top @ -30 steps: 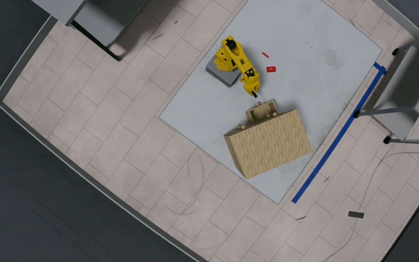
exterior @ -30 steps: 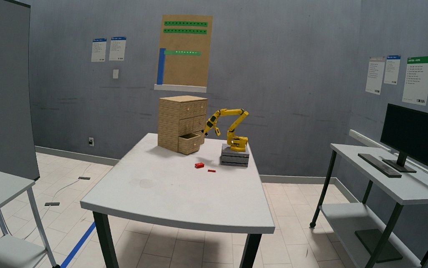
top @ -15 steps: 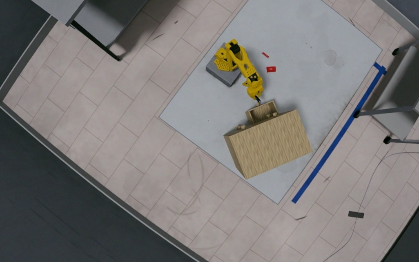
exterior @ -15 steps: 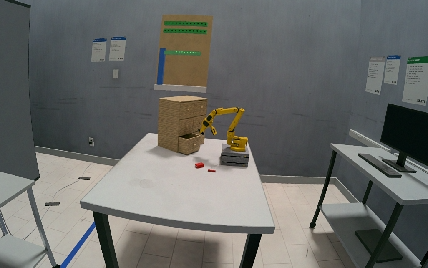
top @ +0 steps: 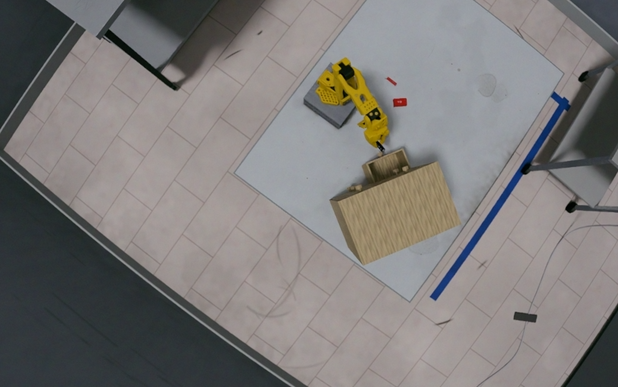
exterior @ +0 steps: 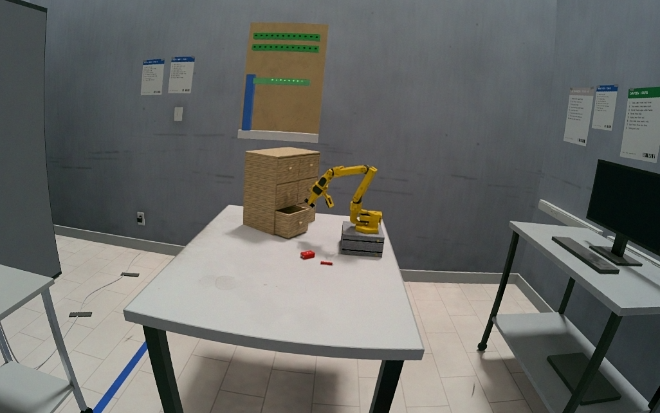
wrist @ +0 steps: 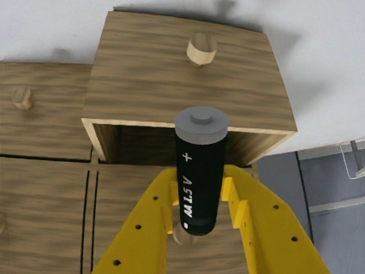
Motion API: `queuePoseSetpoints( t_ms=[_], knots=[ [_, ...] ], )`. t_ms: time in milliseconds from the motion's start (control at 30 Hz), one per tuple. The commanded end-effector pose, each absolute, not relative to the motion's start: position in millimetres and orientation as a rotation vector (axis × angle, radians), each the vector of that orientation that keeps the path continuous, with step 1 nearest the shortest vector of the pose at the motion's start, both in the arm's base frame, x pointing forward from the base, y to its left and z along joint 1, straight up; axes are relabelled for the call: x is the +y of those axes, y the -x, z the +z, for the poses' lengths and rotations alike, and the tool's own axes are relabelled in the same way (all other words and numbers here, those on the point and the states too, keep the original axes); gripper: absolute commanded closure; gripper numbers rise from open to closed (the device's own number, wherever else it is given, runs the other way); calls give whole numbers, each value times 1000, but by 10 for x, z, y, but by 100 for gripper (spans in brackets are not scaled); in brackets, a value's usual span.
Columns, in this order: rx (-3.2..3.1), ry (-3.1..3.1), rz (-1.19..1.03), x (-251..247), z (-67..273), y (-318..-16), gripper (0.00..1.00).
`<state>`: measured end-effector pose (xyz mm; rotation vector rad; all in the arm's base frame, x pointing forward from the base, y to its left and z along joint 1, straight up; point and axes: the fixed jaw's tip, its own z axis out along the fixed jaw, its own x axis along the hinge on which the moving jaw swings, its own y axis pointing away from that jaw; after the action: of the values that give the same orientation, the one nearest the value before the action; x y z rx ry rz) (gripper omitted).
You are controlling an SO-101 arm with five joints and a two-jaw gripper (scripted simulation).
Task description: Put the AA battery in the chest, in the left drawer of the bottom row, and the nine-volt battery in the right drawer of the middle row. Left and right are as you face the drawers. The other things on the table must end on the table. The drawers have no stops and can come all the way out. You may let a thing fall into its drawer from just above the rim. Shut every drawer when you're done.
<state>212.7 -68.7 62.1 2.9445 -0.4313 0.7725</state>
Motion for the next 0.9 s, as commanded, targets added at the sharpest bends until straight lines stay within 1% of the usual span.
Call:
queuePoseSetpoints(
  t_ms=[0, 867],
  knots=[
    [-424, -2938, 783, -709, 634, -2150, 100],
    [-434, -2935, 782, -732, 638, -2171, 100]
  ],
)
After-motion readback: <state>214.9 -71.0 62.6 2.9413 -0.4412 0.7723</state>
